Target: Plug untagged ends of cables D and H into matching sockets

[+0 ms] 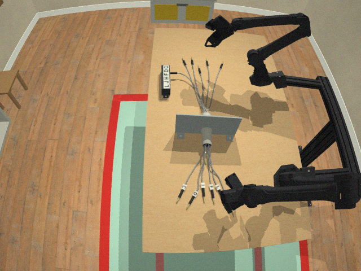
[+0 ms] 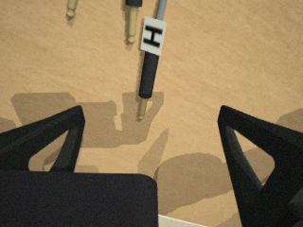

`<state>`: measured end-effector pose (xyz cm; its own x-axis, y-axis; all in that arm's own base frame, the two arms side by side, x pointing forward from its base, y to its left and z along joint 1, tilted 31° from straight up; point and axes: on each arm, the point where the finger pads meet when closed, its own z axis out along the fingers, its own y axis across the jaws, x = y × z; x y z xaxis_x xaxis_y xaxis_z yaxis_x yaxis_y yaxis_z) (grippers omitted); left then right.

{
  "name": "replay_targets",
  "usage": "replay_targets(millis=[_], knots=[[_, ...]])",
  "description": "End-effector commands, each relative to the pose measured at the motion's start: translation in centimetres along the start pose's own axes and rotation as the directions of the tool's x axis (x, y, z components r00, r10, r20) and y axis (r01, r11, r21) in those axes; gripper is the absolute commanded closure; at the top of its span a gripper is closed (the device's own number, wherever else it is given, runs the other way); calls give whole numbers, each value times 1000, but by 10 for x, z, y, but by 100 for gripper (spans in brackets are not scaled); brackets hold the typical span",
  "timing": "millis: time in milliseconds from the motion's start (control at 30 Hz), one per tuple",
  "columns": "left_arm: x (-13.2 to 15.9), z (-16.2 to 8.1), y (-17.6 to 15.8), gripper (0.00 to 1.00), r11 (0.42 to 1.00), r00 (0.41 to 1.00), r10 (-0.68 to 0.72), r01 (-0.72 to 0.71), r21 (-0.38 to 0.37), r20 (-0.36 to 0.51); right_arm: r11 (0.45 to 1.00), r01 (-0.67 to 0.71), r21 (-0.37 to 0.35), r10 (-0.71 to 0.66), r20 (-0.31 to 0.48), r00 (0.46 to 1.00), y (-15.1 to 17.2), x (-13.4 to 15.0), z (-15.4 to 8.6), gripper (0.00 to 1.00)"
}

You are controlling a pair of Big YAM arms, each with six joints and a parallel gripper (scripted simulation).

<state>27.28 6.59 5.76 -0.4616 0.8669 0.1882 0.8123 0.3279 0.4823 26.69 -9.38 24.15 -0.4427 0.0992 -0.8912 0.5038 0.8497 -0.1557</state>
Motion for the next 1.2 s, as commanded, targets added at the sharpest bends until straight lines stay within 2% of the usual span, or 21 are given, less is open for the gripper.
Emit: replay_targets(millis=[0, 33, 100, 267, 367, 467, 533, 567, 667, 833, 933, 1033, 1100, 1167], knots=[[-22, -6, 30, 0, 998, 999, -34, 36, -55, 42, 994, -105, -3, 105, 14, 994, 5, -17, 0, 57], [-33, -7, 37, 0, 996, 997, -42, 47, -71, 66, 989, -146, 5, 146, 0, 989, 6, -15, 4, 65], [-68, -11, 55, 0, 991, 989, -48, 64, -117, 137, 972, -231, 39, 233, -40, 972, 10, -8, 17, 65], [-178, -36, 89, 0, 971, 935, -28, 109, -214, 353, 914, -368, 172, 393, -143, 908, 11, 18, 51, 65], [-248, -58, 94, 0, 960, 876, -4, 138, -243, 483, 875, -429, 226, 470, -183, 863, 17, 28, 68, 65], [-320, -86, 86, 0, 954, 792, 23, 166, -250, 611, 829, -482, 283, 545, -215, 811, 21, 38, 84, 65], [-320, -86, 86, 0, 954, 792, 23, 166, -250, 611, 829, -482, 283, 545, -215, 811, 21, 38, 84, 65], [-347, -99, 79, 0, 952, 751, 26, 182, -244, 659, 804, -510, 307, 581, -221, 783, 23, 42, 90, 65], [-431, -140, 41, 0, 958, 606, 44, 201, -206, 794, 734, -564, 379, 667, -246, 703, 28, 55, 110, 65], [-515, -154, -57, 0, 980, 450, 21, 167, -107, 893, 641, -606, 471, 760, -277, 589, 36, 72, 137, 65], [-544, -147, -122, 0, 991, 394, 6, 122, -59, 919, 606, -614, 505, 790, -291, 540, 39, 80, 149, 65], [-562, -140, -181, 0, 997, 347, -8, 77, -20, 938, 586, -615, 527, 806, -304, 508, 42, 85, 157, 65], [-562, -140, -181, 0, 997, 347, -8, 77, -20, 938, 586, -615, 527, 806, -304, 508, 42, 85, 157, 65], [-569, -136, -217, 0, 999, 320, -17, 49, 1, 947, 584, -613, 533, 809, -313, 498, 43, 87, 160, 65]])
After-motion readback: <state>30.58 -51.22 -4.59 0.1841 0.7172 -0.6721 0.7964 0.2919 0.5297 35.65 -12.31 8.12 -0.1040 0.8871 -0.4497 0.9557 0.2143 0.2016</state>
